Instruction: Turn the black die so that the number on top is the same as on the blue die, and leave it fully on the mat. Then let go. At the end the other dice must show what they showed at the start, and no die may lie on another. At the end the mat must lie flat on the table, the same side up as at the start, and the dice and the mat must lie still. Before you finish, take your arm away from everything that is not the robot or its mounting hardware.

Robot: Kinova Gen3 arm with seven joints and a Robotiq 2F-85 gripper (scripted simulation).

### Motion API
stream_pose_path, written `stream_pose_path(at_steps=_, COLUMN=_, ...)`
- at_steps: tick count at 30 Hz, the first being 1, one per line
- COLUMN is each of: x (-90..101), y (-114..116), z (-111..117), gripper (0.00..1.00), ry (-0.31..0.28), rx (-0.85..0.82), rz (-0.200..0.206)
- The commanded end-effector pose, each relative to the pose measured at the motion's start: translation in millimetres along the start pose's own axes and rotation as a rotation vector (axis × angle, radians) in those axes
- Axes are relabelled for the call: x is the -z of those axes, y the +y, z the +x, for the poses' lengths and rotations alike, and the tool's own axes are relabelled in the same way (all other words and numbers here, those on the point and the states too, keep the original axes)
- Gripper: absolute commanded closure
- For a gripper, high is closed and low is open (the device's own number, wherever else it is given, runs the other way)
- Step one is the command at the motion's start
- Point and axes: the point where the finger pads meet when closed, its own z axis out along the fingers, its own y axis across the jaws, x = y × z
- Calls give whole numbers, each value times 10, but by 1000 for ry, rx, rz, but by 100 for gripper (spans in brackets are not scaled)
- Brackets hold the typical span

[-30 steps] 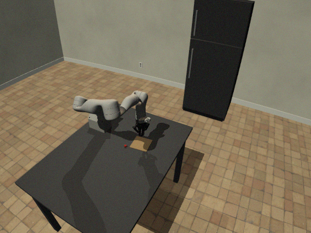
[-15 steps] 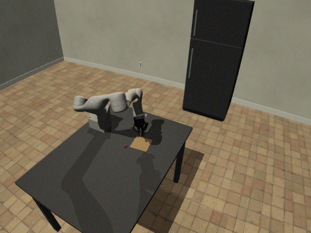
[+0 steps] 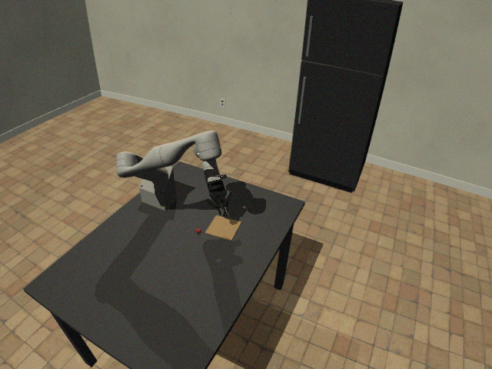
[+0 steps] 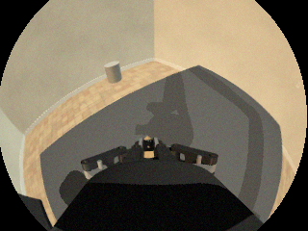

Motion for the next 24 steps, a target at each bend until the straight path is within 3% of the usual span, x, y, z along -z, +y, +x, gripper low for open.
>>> stream_pose_path(at_steps=1, x=75, y=-47, z=-176, gripper=89, ry=77, rx=58, rz=23)
stream_pose_path(at_steps=6, x=84, y=-47, z=-193, gripper=89, ry=221, rx=56, rz=28)
stream_pose_path(at_steps=10, x=95, y=-52, z=-193, gripper=89, ry=294, rx=55, rz=34)
stream_pose_path(at_steps=17, x=105, y=-56, z=-191, gripper=89, ry=335, rx=54, rz=40)
stream_pose_path(at_steps=24, x=103, y=-57, z=-194, gripper=89, ry=339, rx=54, rz=40)
